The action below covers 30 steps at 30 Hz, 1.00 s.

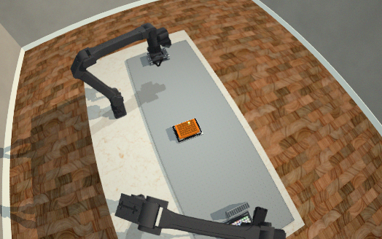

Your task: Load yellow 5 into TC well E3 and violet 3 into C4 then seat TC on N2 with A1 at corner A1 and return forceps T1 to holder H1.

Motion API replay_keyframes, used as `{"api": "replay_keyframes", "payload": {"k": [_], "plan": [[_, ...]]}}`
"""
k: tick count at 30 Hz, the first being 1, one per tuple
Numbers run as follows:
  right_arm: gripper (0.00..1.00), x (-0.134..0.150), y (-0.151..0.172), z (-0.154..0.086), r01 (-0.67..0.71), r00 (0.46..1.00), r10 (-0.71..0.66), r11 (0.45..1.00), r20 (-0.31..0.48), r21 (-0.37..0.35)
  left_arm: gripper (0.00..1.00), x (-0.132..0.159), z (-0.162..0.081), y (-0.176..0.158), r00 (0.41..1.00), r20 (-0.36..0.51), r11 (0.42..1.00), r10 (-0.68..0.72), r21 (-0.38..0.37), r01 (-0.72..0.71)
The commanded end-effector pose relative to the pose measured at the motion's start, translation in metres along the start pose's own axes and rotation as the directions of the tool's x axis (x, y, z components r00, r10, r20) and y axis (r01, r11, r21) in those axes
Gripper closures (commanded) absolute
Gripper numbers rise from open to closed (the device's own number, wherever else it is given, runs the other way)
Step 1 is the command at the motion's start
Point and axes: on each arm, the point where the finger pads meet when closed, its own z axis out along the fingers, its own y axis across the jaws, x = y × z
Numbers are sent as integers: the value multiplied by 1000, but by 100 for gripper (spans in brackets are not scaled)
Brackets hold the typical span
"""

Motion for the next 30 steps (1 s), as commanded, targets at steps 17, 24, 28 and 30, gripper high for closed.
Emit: {"api": "replay_keyframes", "payload": {"k": [17,24,28,30], "plan": [[91,-4,-18,-8,14,1000,-14,999,5,47,0,-9,-14,2,999,36,1000,1,-10,-1],[91,-3,-11,0,14,1000,-14,1000,2,26,0,-9,-14,2,999,36,1000,1,-10,-1],[91,-3,-8,6,15,1000,-15,1000,0,13,0,-9,-14,2,999,36,1000,1,-10,-1],[91,-3,-8,6,15,1000,-15,1000,0,13,0,-9,-14,2,999,36,1000,1,-10,-1]]}}
